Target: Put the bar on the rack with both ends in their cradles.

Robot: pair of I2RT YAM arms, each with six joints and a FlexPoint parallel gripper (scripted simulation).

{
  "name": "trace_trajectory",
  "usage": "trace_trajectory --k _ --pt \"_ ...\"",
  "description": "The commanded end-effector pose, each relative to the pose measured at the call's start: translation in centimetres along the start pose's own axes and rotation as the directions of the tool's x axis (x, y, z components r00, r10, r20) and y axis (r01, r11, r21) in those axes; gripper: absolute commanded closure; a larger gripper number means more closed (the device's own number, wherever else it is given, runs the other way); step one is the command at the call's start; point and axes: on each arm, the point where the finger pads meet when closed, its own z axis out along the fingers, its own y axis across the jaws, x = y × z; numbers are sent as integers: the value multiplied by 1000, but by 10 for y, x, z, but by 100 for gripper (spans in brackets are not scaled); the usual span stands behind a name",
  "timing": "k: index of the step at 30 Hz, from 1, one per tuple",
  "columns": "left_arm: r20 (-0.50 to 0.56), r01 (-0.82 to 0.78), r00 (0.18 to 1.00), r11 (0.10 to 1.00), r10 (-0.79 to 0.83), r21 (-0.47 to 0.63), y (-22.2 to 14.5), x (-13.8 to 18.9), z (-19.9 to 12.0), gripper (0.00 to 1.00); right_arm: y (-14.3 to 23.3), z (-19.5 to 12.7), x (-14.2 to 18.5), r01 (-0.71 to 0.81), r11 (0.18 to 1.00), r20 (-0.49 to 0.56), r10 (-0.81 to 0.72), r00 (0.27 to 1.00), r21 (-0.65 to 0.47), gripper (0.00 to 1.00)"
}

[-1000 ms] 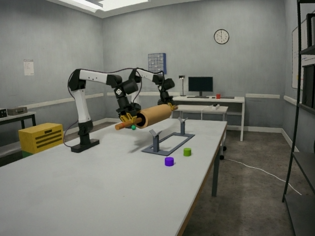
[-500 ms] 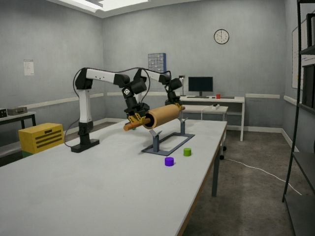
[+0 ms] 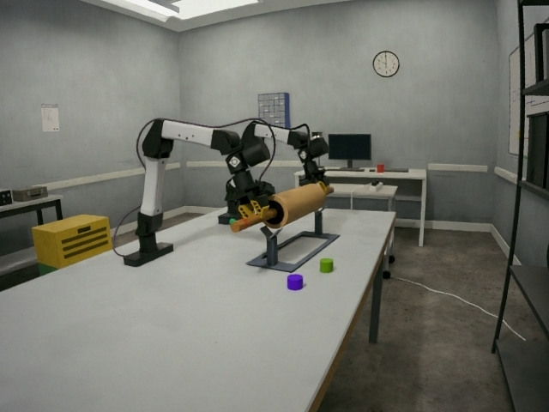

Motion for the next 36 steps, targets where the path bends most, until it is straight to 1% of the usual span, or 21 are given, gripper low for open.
trace_trajectory --k 1,15,36 --pt "14 -1 1000 996 3 -86 28 -1 -14 81 -27 -8 0 -6 997 7 6 1000 82 82" --pt "14 0 1000 996 1 -86 19 0 25 81 -19 32 0 -7 997 12 7 1000 80 82" --pt "15 -1 1000 997 2 -81 15 0 36 81 -14 42 -1 -10 997 14 9 1000 73 82"
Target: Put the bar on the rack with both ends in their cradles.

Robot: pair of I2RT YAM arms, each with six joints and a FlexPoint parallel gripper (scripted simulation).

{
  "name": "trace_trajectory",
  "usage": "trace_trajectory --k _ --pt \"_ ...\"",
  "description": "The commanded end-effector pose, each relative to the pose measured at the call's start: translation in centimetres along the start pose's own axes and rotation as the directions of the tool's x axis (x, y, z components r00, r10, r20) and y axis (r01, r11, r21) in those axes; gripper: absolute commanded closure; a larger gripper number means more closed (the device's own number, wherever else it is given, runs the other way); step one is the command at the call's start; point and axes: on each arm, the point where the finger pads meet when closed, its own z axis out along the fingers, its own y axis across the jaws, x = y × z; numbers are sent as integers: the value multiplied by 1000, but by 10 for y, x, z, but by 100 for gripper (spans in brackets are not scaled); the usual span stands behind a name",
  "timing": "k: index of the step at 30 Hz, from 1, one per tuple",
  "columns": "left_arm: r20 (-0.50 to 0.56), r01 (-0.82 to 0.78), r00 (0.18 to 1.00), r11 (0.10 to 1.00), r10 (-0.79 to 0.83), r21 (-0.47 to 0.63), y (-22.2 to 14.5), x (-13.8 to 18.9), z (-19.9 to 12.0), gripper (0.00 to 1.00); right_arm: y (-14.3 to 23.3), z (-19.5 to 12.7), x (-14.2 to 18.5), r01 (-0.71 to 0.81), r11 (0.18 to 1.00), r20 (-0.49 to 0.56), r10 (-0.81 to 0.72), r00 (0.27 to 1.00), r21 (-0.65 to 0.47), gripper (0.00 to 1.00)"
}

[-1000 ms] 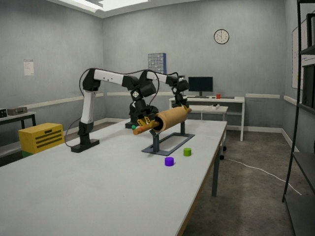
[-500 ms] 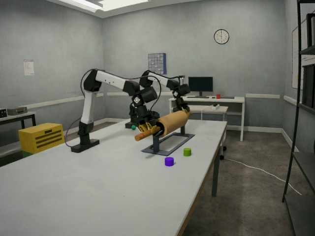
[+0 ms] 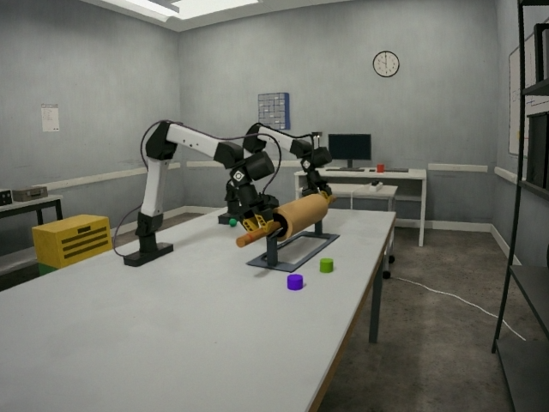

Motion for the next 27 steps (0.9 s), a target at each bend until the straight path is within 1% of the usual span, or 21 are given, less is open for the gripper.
trace_trajectory --k 1,17,22,27 --pt "14 -4 1000 997 5 -80 20 -1 -4 81 -17 0 0 -11 998 6 11 1000 69 82" --pt "14 -5 1000 997 6 -73 18 -1 -2 81 -15 2 0 -12 998 7 12 1000 60 82" --pt "4 -1 1000 1000 2 -22 5 0 0 81 -2 1 0 -2 1000 2 2 1000 9 82" --pt "1 0 1000 1000 0 -4 1 0 1 81 0 1 0 0 1000 1 0 1000 2 82"
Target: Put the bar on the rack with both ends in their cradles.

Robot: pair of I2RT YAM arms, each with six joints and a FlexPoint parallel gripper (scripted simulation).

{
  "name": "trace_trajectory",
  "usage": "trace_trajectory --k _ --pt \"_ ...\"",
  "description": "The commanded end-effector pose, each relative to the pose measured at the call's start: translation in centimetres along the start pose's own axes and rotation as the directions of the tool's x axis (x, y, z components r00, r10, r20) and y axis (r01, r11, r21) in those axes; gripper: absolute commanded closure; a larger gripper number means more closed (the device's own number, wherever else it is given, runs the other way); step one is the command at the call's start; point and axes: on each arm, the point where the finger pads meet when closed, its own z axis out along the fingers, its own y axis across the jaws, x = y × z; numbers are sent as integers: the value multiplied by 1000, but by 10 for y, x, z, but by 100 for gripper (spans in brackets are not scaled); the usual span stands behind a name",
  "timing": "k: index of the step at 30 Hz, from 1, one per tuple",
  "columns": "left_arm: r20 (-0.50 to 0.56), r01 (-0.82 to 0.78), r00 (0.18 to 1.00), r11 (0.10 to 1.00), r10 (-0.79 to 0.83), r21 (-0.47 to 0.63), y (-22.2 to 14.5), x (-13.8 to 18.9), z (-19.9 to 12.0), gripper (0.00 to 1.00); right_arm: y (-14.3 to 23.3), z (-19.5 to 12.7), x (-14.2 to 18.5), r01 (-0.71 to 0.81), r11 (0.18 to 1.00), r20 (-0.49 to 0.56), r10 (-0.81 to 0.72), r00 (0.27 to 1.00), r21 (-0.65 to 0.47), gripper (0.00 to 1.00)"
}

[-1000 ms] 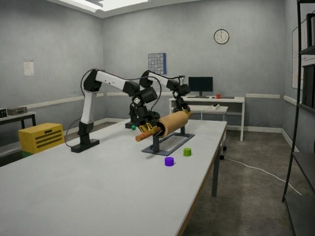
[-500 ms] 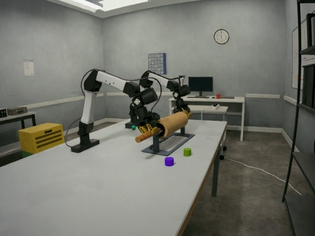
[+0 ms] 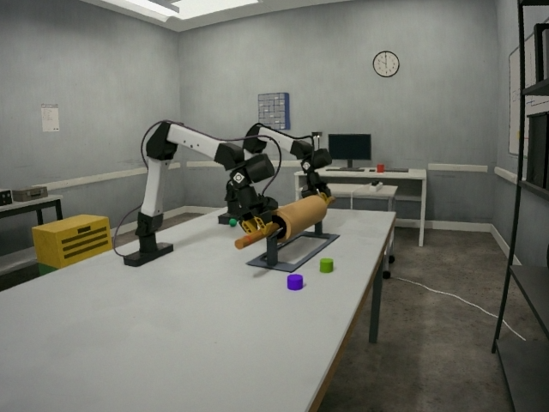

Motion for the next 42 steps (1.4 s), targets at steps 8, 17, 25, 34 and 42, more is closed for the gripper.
trace_trajectory --k 8,17,25,34,42 --pt "3 1 1000 1000 -1 -29 7 0 -4 26 -7 -3 0 -2 1000 0 2 1000 30 71" --pt "4 2 1000 998 -2 -59 9 -1 -15 0 -8 -11 -1 -1 998 -2 1 1000 58 0" --pt "2 7 1000 996 -6 -86 8 -3 -27 0 -7 -23 -3 -10 996 4 9 1000 86 0" --pt "11 4 1000 995 -3 -102 11 -3 -54 0 -10 -49 -5 -11 995 16 10 1000 99 0" --pt "1 7 1000 995 -7 -103 19 -4 -80 0 -17 -75 -4 -11 995 4 11 1000 100 0"
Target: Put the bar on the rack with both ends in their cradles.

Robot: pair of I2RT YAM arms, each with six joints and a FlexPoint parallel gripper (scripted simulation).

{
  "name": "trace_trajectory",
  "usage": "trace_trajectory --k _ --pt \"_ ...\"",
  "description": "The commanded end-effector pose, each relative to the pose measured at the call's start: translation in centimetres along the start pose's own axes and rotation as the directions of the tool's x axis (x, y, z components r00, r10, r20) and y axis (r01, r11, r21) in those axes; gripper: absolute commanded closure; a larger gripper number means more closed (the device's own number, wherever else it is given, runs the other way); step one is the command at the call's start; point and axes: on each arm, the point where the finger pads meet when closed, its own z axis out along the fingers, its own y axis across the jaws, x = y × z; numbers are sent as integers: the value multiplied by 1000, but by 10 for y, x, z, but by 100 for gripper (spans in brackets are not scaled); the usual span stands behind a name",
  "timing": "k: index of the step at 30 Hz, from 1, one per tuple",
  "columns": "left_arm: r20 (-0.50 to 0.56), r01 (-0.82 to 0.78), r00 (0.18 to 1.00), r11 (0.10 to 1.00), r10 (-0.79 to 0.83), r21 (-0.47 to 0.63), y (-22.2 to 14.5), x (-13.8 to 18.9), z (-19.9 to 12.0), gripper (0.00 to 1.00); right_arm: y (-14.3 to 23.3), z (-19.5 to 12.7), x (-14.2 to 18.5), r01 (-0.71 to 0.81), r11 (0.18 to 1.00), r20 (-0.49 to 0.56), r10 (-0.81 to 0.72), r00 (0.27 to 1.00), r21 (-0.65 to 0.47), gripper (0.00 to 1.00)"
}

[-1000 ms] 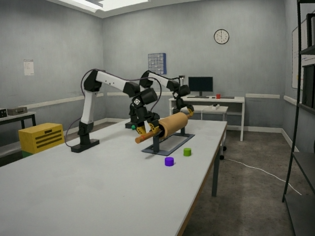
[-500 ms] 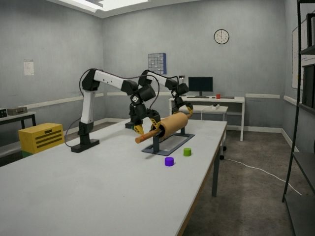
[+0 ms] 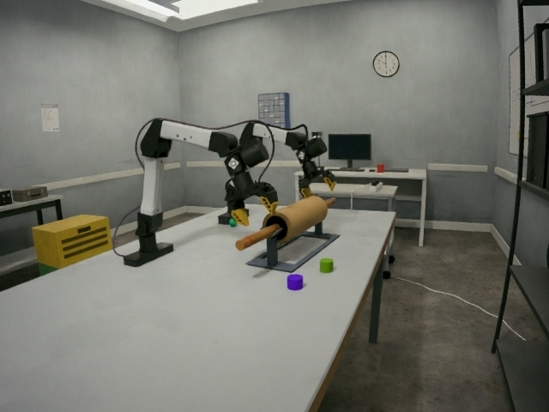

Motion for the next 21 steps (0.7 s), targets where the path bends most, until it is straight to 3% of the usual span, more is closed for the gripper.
trace_trajectory --k 1,2,3,6,11,15,21 --pt "-5 5 1000 999 -5 -32 10 -1 -43 0 -8 -40 -1 -7 1000 -2 7 1000 30 0" --pt "-4 5 1000 999 -5 -32 10 -1 -50 0 -8 -46 -1 -7 1000 -2 7 1000 30 0" --pt "-3 -1 1000 1000 1 23 -2 1 -33 0 -3 -36 0 -1 1000 -2 1 1000 -6 0" --pt "1 -4 1000 998 4 55 -8 1 -14 0 6 -16 0 2 999 -4 -2 1000 -51 0" --pt "1 -5 1000 997 5 71 -14 4 -16 0 16 -10 2 5 996 -7 -5 1000 -87 0" --pt "1 36 999 997 -36 65 -12 3 -19 0 7 -17 -2 -21 999 17 22 1000 -40 0" --pt "-4 272 962 959 -272 86 -10 -7 -25 0 -12 -52 -3 -217 973 178 200 963 77 0"
